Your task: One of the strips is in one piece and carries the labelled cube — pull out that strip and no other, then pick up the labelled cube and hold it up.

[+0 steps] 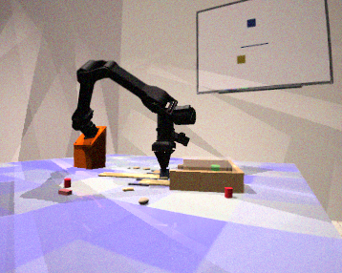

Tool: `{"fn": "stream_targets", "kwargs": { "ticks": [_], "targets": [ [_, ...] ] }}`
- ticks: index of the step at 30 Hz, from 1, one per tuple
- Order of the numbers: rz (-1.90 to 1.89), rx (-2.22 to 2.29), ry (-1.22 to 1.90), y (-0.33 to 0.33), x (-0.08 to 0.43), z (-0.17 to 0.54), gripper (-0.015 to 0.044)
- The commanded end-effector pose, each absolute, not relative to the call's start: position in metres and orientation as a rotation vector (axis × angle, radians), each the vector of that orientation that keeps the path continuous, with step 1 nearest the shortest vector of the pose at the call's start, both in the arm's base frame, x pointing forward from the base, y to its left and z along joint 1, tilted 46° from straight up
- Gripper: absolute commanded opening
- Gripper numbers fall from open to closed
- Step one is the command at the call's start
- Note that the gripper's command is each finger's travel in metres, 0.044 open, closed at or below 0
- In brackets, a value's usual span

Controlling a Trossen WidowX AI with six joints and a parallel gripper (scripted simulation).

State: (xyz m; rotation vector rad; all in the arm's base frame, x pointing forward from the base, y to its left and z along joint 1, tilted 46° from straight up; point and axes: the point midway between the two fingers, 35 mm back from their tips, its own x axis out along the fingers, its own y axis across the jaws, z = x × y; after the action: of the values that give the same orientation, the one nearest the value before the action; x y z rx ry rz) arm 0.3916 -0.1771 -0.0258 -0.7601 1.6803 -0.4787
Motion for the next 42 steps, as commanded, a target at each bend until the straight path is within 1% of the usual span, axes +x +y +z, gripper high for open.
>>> {"fn": "stream_targets", "kwargs": {
  "ticks": [1, 9, 13, 19, 23, 38, 42],
  "targets": [
    [-0.477, -0.768, 1.690, -0.182, 0.389, -0.033, 0.0250],
    [-0.478, -0.769, 1.690, -0.187, 0.387, -0.038, 0.0250],
    [-0.479, -0.760, 1.684, -0.186, 0.389, -0.035, 0.0145],
    [-0.479, -0.760, 1.684, -0.186, 0.389, -0.035, 0.0105],
    [-0.478, -0.760, 1.684, -0.184, 0.387, -0.034, 0.0000],
    [-0.475, -0.767, 1.692, -0.141, 0.339, -0.014, 0.0000],
    [-0.474, -0.768, 1.693, -0.138, 0.334, -0.013, 0.0000]
  ]
}}
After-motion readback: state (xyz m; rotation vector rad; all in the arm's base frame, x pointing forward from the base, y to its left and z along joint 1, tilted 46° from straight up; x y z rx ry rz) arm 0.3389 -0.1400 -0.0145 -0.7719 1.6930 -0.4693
